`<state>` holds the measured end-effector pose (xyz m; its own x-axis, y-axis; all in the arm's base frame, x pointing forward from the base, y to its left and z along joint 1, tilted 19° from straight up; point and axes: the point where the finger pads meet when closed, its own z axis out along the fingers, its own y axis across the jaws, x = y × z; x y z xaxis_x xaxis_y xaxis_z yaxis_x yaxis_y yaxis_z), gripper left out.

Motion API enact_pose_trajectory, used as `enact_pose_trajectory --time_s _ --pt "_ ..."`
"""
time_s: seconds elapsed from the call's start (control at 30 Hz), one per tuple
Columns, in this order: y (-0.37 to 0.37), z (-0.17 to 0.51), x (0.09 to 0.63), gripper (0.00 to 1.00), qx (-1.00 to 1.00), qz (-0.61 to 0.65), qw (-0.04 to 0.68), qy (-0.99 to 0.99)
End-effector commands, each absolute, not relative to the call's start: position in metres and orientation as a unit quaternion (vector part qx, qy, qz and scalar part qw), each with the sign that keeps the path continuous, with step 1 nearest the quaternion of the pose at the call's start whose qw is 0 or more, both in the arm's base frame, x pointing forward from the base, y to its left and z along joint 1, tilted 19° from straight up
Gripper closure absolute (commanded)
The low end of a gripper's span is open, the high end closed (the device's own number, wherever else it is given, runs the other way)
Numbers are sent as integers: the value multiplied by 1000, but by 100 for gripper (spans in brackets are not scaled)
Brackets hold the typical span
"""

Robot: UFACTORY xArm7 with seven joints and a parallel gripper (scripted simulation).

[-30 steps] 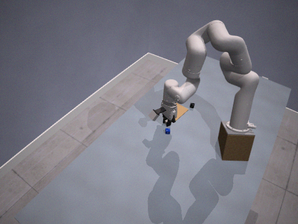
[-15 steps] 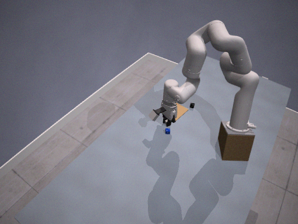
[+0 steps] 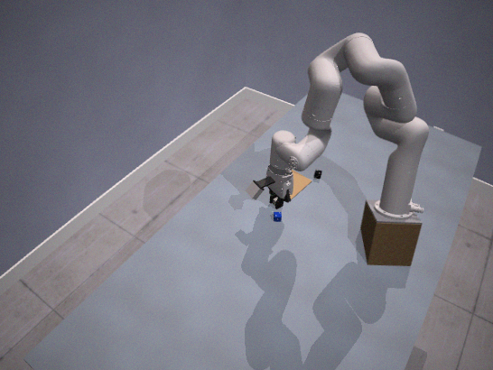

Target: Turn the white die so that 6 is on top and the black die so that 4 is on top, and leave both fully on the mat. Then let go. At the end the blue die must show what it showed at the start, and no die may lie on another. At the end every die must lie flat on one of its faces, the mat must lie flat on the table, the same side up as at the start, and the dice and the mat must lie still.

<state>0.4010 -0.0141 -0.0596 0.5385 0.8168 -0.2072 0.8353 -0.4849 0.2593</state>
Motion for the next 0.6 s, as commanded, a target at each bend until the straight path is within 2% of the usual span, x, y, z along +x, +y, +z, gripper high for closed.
enact_pose_trajectory --time_s 0.0,0.57 --pt "-10 -51 402 79 861 -26 166 480" --pt "16 28 392 79 861 -26 166 480"
